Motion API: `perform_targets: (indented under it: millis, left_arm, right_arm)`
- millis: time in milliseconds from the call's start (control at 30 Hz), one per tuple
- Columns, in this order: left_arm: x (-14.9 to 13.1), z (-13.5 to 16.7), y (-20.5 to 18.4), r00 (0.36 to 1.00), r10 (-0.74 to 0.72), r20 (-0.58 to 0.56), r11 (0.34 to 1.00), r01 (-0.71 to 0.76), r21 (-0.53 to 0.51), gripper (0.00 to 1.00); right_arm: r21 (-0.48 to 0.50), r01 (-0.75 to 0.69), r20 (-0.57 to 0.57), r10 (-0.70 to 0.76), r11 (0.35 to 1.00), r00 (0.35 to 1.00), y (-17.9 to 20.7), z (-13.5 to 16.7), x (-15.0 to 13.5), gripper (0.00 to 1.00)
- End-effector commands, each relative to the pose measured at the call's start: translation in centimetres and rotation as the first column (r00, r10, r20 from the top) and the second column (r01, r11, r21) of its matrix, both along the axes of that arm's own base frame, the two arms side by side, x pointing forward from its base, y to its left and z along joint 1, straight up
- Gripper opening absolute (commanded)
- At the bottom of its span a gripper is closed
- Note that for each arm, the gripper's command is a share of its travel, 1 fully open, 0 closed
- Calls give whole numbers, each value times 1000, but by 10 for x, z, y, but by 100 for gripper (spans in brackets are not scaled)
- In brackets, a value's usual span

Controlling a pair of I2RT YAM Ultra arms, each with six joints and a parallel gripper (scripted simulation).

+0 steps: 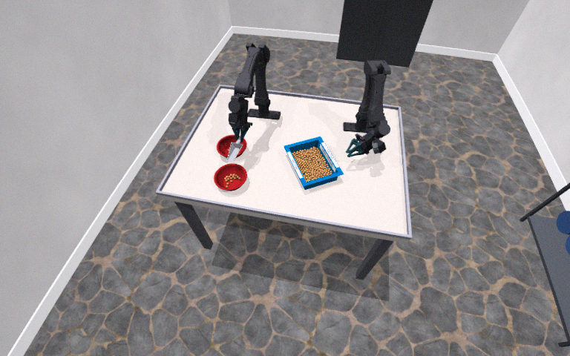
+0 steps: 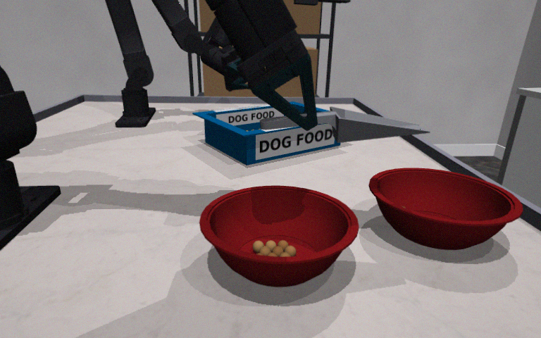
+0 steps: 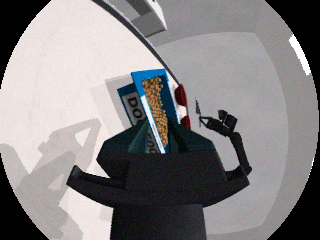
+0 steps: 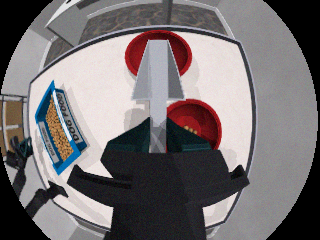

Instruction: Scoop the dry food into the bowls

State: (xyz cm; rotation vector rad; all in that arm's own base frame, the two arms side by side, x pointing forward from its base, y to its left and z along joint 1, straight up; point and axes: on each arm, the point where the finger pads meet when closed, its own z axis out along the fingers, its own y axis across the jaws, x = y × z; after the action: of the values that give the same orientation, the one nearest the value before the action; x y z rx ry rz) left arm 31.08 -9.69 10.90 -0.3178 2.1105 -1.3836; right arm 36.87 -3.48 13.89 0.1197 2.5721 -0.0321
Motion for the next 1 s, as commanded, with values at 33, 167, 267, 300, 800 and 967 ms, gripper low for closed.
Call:
perform_targets:
  millis: [33,167,267,300,800,967]
  left_arm:
    - [44,29,19,981,72,178,959,-117,258,26]
    - [57,45,27,965,91,245,929,-172,329,26]
    - [72,74,37,932,108,346,876,-253,410,26]
    - [76,85,41,919,111,379,857,-282,432,26]
    - [87,231,83,712,104,695,529,-631,567,26]
    - [71,286,100,630,96,770,387,-737,555,26]
  right_arm:
    - [2,0,30,0,1000,1000,-1,3,0,0]
    - [2,0,30,0,1000,1000,-1,3,0,0]
    - [2,0,30,0,1000,1000,-1,3,0,0]
    - [2,0,30,0,1000,1000,-1,3,0,0]
    - [2,0,30,0,1000,1000,-1,3,0,0]
    - [2,0,30,0,1000,1000,-1,3,0,0]
